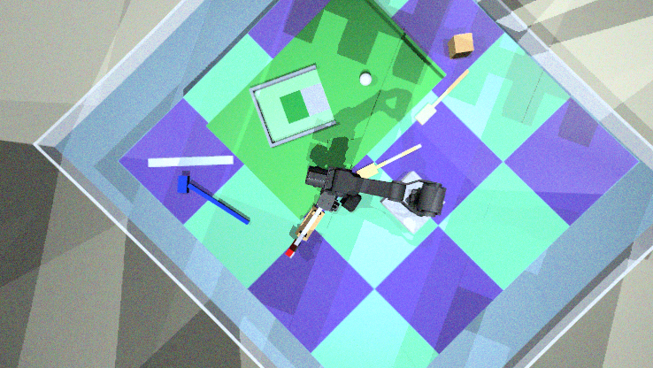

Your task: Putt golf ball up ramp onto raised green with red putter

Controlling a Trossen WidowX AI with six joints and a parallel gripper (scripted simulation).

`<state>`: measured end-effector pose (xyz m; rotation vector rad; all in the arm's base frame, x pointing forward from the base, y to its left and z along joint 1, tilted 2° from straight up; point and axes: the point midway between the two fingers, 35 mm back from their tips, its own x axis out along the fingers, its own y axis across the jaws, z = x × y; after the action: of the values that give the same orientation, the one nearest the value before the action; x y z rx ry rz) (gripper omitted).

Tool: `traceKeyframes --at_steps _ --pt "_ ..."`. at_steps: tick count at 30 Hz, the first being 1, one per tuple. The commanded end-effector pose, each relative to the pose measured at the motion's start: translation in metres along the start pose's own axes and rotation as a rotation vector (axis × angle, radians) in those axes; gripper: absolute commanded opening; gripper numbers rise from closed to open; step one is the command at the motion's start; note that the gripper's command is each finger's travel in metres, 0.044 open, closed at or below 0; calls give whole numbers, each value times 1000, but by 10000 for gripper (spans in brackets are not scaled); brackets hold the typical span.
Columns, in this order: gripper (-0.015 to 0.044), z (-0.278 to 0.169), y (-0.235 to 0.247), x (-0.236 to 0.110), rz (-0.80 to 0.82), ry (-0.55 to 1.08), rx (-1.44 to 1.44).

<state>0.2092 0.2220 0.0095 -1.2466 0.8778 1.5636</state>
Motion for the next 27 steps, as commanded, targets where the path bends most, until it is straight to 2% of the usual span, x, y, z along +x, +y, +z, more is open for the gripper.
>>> traceKeyframes --at_steps 1,15,24,27 --pt "440 -1 2 4 7 -1 -4" --pt "72 0 0 1 1 0 0" --pt "0 0 0 0 1 0 0" --pt "0 3 -1 -8 1 0 0"
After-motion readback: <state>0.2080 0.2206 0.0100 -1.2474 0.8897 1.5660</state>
